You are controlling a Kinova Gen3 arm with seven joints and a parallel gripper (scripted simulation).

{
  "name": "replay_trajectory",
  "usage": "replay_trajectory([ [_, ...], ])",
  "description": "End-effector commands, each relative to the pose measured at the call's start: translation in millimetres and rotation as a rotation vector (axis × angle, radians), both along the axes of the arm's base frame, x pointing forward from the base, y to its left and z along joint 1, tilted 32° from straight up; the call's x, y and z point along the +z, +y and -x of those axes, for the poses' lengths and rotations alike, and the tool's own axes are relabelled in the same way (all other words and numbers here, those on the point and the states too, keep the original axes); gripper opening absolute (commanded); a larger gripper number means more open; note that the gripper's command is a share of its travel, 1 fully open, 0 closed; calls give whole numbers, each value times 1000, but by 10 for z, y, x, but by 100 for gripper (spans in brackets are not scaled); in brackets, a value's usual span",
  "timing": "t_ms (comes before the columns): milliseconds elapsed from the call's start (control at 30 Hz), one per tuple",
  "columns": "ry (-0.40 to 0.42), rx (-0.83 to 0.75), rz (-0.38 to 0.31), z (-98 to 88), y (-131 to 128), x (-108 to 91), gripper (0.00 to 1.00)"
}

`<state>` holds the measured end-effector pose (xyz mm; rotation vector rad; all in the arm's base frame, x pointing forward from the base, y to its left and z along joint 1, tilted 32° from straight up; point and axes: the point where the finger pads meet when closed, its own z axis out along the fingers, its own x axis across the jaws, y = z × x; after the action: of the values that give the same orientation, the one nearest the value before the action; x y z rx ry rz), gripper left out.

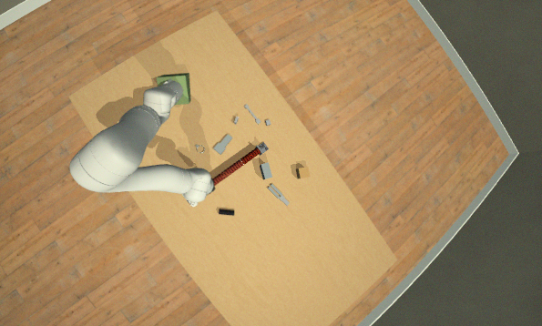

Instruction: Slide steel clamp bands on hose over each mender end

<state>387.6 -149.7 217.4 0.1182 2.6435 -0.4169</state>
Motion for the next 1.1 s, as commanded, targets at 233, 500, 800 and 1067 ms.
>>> replay_trajectory([
  [233, -9, 9, -5, -41, 36, 0, 75],
  [500, -8, 9, -5, -40, 61, -10, 75],
  [800, -8, 9, -5, -44, 94, -21, 75],
  [1067, -8, 9, -5, -52, 146, -35, 75],
])
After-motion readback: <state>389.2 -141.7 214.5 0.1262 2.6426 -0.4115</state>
